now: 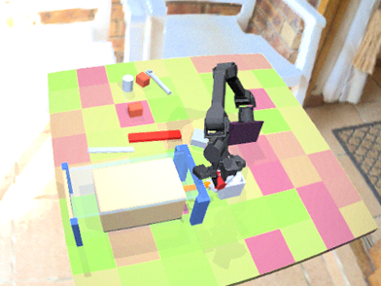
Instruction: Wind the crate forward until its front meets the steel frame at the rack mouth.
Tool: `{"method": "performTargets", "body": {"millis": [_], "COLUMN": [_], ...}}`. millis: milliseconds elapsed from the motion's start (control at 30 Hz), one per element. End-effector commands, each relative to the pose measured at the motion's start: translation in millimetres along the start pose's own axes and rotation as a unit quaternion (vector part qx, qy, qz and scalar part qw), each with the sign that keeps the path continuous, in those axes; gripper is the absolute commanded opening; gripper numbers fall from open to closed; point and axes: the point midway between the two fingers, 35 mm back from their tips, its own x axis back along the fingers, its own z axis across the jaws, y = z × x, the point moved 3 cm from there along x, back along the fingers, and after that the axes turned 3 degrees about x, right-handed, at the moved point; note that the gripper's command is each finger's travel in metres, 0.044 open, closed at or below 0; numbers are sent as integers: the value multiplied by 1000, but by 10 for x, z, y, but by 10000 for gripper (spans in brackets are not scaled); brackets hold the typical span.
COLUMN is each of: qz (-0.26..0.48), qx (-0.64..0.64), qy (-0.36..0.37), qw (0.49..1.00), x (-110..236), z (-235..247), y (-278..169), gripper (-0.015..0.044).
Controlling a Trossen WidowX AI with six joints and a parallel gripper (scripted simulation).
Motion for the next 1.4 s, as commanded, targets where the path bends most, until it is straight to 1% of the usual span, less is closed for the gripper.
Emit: {"method": "performTargets", "body": {"millis": [0,1367], "qz": [-18,-19], "qx": [14,15], "qy": [11,12], "qw": [1000,1000], "x": [-64,-163], "z": [144,522], "y": [212,492], "gripper": [0,0]}}
